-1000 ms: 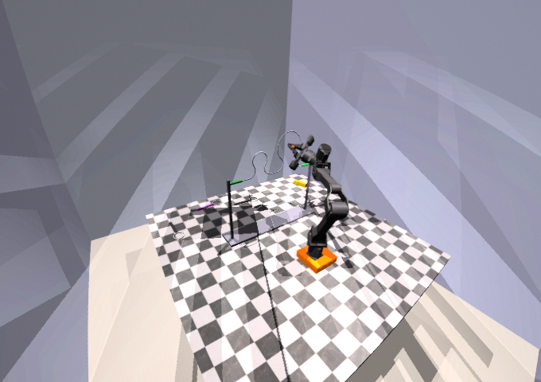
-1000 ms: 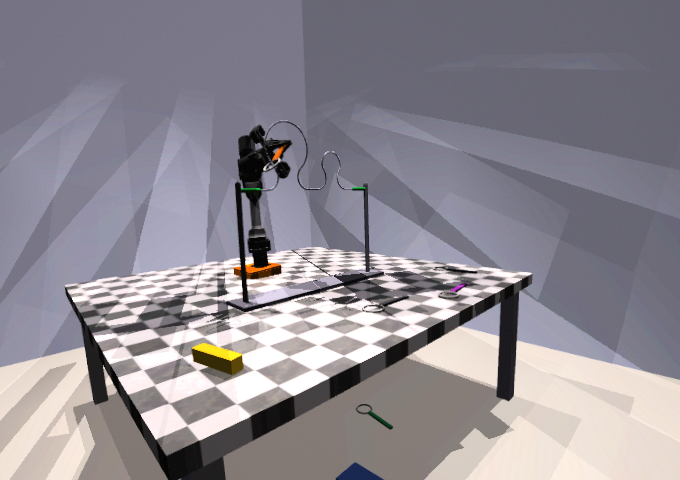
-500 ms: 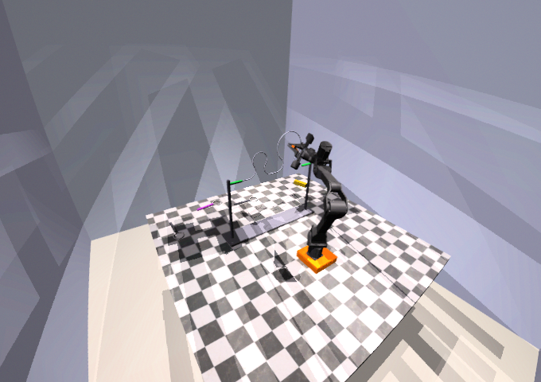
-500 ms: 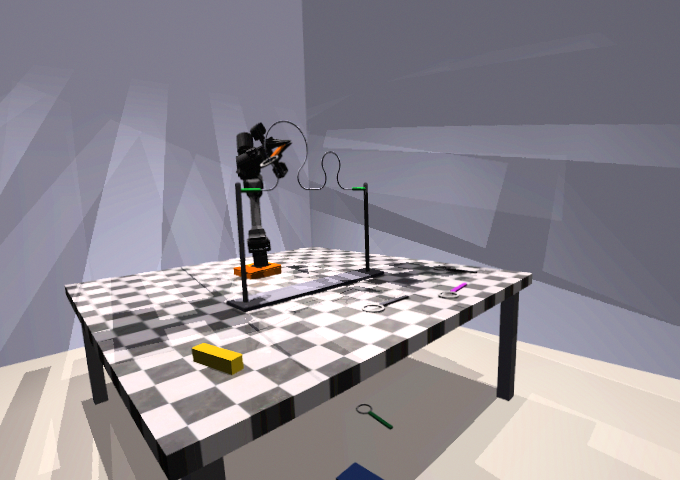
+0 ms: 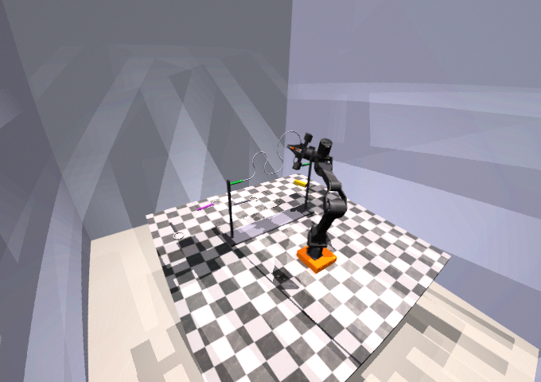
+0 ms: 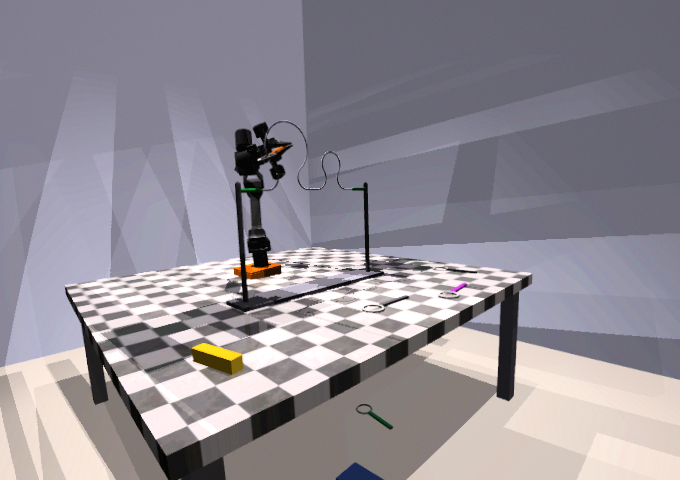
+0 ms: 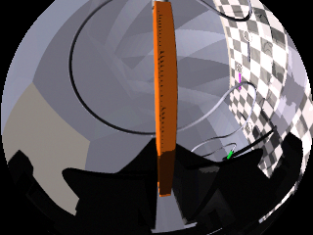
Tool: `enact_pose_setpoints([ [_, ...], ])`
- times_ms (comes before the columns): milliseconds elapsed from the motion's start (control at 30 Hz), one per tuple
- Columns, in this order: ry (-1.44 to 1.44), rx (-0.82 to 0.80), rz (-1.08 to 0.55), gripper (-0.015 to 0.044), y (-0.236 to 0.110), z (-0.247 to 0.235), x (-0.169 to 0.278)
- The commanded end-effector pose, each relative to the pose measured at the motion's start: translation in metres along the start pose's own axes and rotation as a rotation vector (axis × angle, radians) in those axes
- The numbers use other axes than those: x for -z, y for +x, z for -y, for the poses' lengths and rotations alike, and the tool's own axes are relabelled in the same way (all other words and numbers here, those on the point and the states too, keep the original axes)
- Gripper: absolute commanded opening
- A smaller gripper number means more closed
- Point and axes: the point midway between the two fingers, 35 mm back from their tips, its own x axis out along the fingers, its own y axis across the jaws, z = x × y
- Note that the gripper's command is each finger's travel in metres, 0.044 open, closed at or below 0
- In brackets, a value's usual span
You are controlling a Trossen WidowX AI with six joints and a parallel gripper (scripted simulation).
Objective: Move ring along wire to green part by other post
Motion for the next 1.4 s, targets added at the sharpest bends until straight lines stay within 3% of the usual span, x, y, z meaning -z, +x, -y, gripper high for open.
enact_pose_setpoints([
  [0, -0.049, 0.028, -0.004, -0.0150, 0.000, 0.001, 0.000],
  [1367, -0.493, 0.301, -0.003, -0.0150, -0.002, 0.016, -0.003],
])
